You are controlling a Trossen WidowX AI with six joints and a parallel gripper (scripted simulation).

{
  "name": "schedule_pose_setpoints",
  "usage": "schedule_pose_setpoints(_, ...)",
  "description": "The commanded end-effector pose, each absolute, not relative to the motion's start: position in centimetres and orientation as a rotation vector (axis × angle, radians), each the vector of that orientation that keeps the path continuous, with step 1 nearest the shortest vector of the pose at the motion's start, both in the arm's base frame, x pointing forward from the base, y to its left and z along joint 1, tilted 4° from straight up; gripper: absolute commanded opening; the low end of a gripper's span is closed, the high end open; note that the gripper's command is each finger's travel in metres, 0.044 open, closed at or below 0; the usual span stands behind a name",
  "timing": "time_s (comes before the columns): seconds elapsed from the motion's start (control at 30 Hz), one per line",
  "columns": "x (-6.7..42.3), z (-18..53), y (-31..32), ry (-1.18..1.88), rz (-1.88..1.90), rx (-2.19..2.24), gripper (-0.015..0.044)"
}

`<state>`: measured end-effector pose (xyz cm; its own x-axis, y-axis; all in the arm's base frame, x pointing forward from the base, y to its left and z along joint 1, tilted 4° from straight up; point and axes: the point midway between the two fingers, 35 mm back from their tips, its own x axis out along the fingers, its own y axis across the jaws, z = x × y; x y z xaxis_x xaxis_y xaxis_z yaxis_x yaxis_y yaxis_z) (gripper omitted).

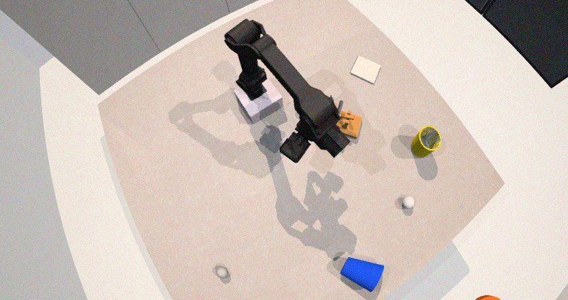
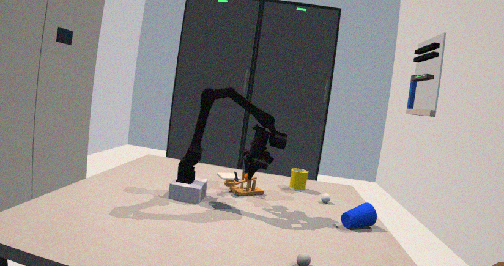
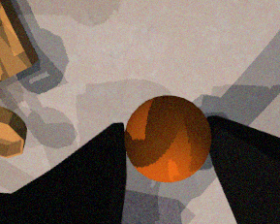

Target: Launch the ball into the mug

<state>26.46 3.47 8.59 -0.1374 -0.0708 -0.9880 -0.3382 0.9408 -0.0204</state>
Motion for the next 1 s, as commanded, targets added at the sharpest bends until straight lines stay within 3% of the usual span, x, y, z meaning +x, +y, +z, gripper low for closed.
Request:
schedule_pose_setpoints(0.0,25.5,7.9,5.1,1.739,0.262,-0.345,0.0)
schedule_pose_setpoints(0.97,18.1,5.9,14.0,1.832,0.38,-0.648,0.0)
